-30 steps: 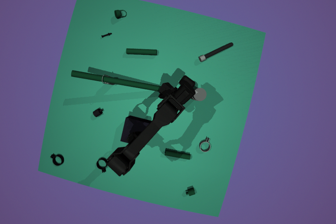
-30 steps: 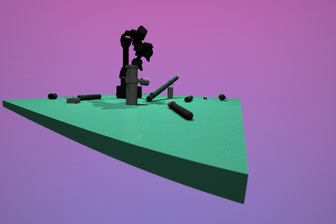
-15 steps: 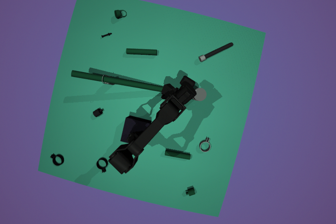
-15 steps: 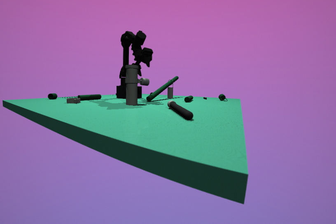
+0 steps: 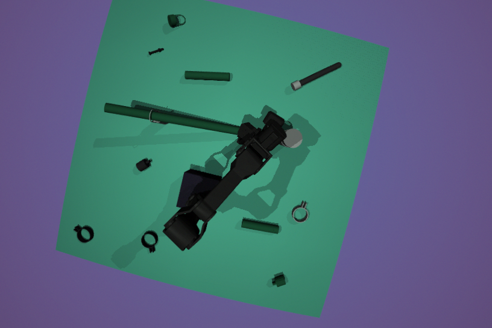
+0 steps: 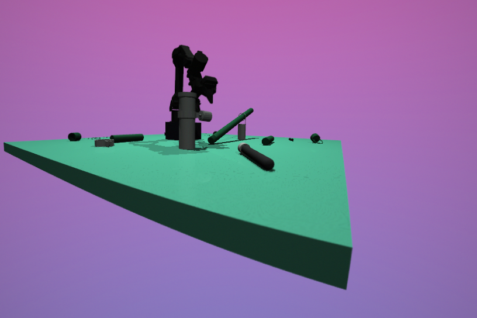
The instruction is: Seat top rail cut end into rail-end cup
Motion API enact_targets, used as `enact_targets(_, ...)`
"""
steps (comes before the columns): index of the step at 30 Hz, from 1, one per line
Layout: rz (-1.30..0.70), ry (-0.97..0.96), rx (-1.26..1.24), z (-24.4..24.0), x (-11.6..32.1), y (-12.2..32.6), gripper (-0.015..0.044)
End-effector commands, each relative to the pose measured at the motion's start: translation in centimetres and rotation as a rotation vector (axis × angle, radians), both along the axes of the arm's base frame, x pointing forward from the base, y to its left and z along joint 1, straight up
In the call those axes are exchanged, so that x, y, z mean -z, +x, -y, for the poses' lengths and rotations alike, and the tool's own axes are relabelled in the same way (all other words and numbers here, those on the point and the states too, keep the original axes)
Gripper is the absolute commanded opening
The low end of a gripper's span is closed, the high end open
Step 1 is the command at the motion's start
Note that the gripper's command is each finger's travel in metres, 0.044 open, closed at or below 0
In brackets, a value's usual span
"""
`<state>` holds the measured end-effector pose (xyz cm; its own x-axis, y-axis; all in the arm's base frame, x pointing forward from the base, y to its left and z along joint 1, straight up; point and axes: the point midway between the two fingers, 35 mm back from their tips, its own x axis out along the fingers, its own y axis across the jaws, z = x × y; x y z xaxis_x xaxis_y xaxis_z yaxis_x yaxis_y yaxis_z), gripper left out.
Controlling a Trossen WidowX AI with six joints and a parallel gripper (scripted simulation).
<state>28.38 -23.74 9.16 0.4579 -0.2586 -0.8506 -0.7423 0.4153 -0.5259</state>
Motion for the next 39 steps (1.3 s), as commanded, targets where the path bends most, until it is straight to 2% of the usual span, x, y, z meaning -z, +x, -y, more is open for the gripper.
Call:
enact_targets(1, 0.001, -0.001, -0.002, 0.2, 0.6, 0.4, 0.044)
enact_targets(35, 0.002, -0.001, -0.002, 1.5, 5.2, 2.7, 0.044)
enact_targets(39, 0.002, -0.001, -0.002, 1.5, 5.2, 2.7, 0.0335)
